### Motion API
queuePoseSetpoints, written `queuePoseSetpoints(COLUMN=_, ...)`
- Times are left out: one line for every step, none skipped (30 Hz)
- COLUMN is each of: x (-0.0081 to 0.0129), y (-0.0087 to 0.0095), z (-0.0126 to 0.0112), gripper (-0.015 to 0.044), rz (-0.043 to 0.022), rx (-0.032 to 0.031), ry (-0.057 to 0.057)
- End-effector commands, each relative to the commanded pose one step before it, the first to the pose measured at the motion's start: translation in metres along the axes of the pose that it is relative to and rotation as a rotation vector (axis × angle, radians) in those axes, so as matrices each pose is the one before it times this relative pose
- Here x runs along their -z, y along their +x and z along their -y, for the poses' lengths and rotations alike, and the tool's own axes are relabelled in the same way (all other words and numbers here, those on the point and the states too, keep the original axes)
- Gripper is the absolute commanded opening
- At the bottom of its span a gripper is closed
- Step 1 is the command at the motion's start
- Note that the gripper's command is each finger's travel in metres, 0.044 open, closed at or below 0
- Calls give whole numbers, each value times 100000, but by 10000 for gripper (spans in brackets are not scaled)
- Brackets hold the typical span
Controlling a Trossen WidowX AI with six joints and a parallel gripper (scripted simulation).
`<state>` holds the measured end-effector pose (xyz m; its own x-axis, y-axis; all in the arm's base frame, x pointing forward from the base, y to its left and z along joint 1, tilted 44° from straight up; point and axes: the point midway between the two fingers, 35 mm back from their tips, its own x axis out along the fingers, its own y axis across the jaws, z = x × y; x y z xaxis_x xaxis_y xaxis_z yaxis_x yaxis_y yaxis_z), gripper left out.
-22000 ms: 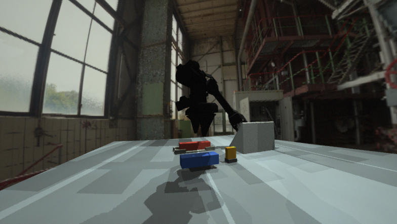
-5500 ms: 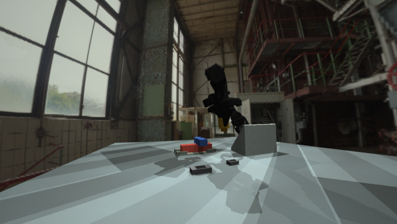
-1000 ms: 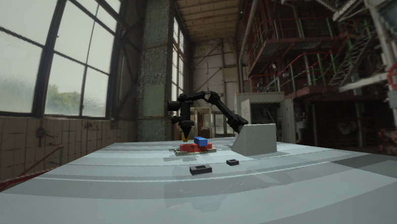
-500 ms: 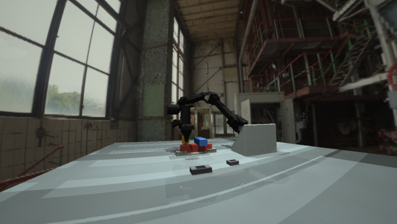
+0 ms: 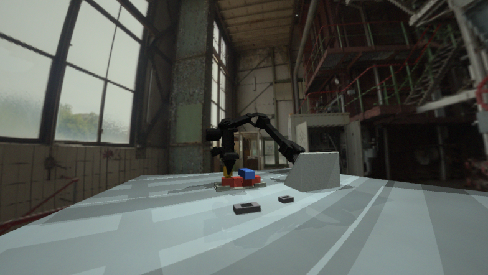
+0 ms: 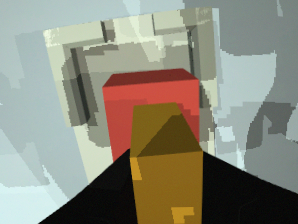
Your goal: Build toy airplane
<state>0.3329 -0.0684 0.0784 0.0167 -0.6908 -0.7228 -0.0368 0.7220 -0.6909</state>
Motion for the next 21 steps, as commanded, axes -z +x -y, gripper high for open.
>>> queuePoseSetpoints(x=-16, y=-23, z=-8, gripper=131, rz=46, rx=-5, ry=13)
queuePoseSetpoints(x=0, y=0, z=0, gripper=157, rz=0, rx=0, ry=0)
queuePoseSetpoints(x=0, y=0, z=0, gripper=184, rz=0, rx=0, ry=0)
queuePoseSetpoints(x=0, y=0, z=0, gripper=210, rz=0, rx=0, ry=0)
queuePoseSetpoints(x=0, y=0, z=0, gripper=236, rz=0, rx=0, ry=0)
queuePoseSetpoints(x=0, y=0, z=0, gripper=260, rz=0, rx=0, ry=0)
queuePoseSetpoints(x=0, y=0, z=0, gripper=260, rz=0, rx=0, ry=0)
queuePoseSetpoints(x=0, y=0, z=0, gripper=260, rz=0, rx=0, ry=0)
queuePoseSetpoints(x=0, y=0, z=0, gripper=260, rz=0, rx=0, ry=0)
queuePoseSetpoints(x=0, y=0, z=0, gripper=260, rz=0, rx=0, ry=0)
queuePoseSetpoints(x=0, y=0, z=0, gripper=260, rz=0, rx=0, ry=0)
queuePoseSetpoints(x=0, y=0, z=0, gripper=260, rz=0, rx=0, ry=0)
queuePoseSetpoints(x=-40, y=-242, z=-15, gripper=260, rz=7, rx=-41, ry=-17)
queuePoseSetpoints(x=-107, y=-730, z=-41, gripper=260, rz=15, rx=-109, ry=-50)
queuePoseSetpoints(x=-133, y=-1229, z=-59, gripper=260, rz=9, rx=-132, ry=-83)
queuePoseSetpoints(x=-85, y=-1533, z=-55, gripper=260, rz=-12, rx=-76, ry=-100)
queuePoseSetpoints(x=1, y=-1548, z=-32, gripper=260, rz=-32, rx=21, ry=-96)
queuePoseSetpoints(x=87, y=-1553, z=-4, gripper=260, rz=-46, rx=120, ry=-90)
queuePoseSetpoints(x=133, y=-1260, z=20, gripper=260, rz=-43, rx=170, ry=-66)
queuePoseSetpoints(x=106, y=-756, z=23, gripper=260, rz=-26, rx=134, ry=-37)
queuePoseSetpoints(x=40, y=-252, z=10, gripper=260, rz=-9, rx=50, ry=-12)
